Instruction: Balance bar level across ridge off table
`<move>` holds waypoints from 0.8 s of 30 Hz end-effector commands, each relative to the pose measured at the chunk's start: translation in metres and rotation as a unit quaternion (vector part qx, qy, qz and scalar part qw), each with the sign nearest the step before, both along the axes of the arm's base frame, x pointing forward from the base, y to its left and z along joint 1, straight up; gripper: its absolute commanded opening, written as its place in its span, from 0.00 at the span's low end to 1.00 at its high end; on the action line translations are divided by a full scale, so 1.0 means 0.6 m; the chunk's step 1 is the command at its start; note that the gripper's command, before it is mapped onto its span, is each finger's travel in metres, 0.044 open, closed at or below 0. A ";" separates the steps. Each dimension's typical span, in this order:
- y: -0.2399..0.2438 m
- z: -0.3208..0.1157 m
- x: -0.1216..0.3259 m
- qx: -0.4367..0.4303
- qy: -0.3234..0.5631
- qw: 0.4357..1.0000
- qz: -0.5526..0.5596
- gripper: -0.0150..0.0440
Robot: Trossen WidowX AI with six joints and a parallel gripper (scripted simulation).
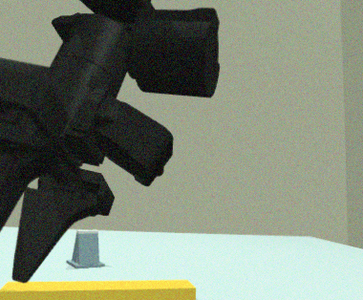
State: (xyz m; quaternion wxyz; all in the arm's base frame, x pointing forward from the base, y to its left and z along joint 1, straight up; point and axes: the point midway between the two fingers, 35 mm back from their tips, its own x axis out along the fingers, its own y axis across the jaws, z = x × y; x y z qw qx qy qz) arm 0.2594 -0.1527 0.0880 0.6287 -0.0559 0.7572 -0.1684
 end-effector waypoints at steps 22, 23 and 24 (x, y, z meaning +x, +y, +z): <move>0.179 0.027 0.125 0.160 -0.095 0.970 0.153 0.79; 0.179 0.017 0.125 0.160 -0.095 0.970 0.153 0.79; 0.179 0.007 0.126 0.160 -0.095 0.970 0.153 0.79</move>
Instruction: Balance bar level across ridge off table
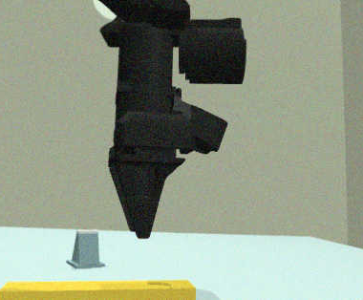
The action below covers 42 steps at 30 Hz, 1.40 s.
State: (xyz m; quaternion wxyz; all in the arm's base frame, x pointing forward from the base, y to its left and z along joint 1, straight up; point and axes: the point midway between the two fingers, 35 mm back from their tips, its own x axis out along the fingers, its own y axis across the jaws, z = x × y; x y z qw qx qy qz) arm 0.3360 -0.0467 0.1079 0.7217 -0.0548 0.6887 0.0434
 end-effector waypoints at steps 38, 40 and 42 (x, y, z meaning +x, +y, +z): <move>0.001 -0.095 -0.002 0.002 0.007 1.000 0.001 0.74; 0.001 -0.095 -0.002 0.002 0.007 1.000 0.001 0.65; 0.001 -0.095 -0.002 0.002 0.007 1.000 0.001 0.57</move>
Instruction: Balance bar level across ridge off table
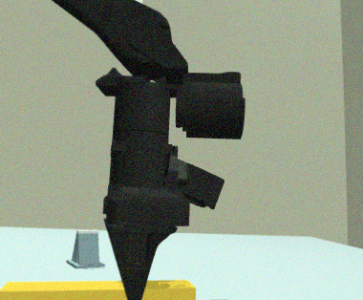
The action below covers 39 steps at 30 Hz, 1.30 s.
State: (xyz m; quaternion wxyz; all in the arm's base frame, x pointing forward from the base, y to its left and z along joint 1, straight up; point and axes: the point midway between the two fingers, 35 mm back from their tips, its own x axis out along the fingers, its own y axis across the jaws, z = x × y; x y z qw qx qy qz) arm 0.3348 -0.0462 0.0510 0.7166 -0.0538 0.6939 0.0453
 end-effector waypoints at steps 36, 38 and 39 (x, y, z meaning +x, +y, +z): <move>0.001 0.112 0.003 0.002 -0.001 1.000 0.002 0.25; 0.001 0.120 0.002 0.002 -0.001 1.000 0.002 0.25; 0.001 0.124 0.002 0.002 -0.001 1.000 0.002 0.25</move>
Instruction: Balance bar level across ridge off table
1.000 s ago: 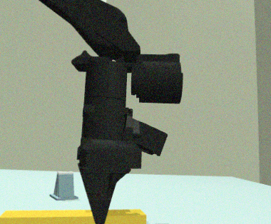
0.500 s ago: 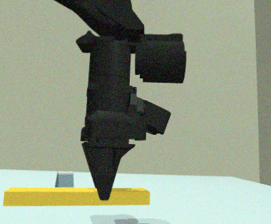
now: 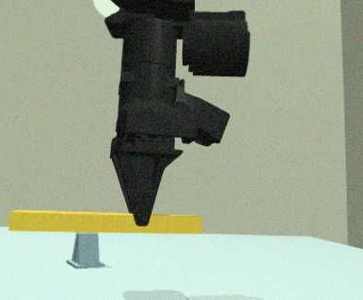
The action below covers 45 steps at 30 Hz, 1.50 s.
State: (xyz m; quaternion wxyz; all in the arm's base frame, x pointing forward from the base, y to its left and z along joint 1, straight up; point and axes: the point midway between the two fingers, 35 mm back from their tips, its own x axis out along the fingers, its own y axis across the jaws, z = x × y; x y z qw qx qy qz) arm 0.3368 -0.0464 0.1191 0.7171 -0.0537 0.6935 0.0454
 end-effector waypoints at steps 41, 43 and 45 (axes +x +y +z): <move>0.198 0.051 -0.044 0.021 0.000 0.922 -0.386 0.25; 0.210 0.051 -0.050 0.022 0.001 0.911 -0.412 0.25; 0.221 0.051 -0.056 0.023 0.001 0.898 -0.439 0.25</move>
